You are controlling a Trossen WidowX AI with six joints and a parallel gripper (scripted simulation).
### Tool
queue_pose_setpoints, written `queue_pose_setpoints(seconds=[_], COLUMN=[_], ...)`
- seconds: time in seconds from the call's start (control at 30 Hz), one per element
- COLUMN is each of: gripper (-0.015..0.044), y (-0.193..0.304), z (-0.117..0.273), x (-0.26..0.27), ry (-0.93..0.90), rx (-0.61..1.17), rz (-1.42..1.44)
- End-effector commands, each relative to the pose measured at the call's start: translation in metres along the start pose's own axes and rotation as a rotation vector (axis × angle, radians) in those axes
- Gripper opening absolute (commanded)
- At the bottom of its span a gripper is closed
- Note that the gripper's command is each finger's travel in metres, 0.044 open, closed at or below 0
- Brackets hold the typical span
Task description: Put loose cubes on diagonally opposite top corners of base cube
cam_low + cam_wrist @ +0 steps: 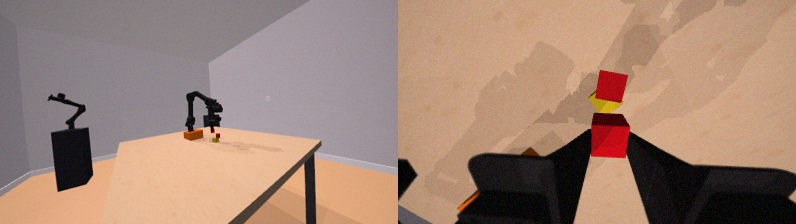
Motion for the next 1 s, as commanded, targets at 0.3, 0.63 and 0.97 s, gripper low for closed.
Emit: queue_pose_setpoints(seconds=[0.3, 0.63, 0.97], gripper=[0.0105, 0.0105, 0.0105], y=[0.002, 0.001, 0.001], z=[-0.013, -0.032, -0.042], x=[0.002, 0.001, 0.001], ry=[-0.011, -0.011, -0.011], rx=[0.009, 0.009, 0.009], rz=[-0.006, -0.005, -0.005])
Point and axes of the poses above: the point midway between the two fingers, 35 mm back from their tips, its own z axis back along the fingers, its own x axis across the jaws, y = z × x, the point moved 9 cm from there along z, back along the fingers
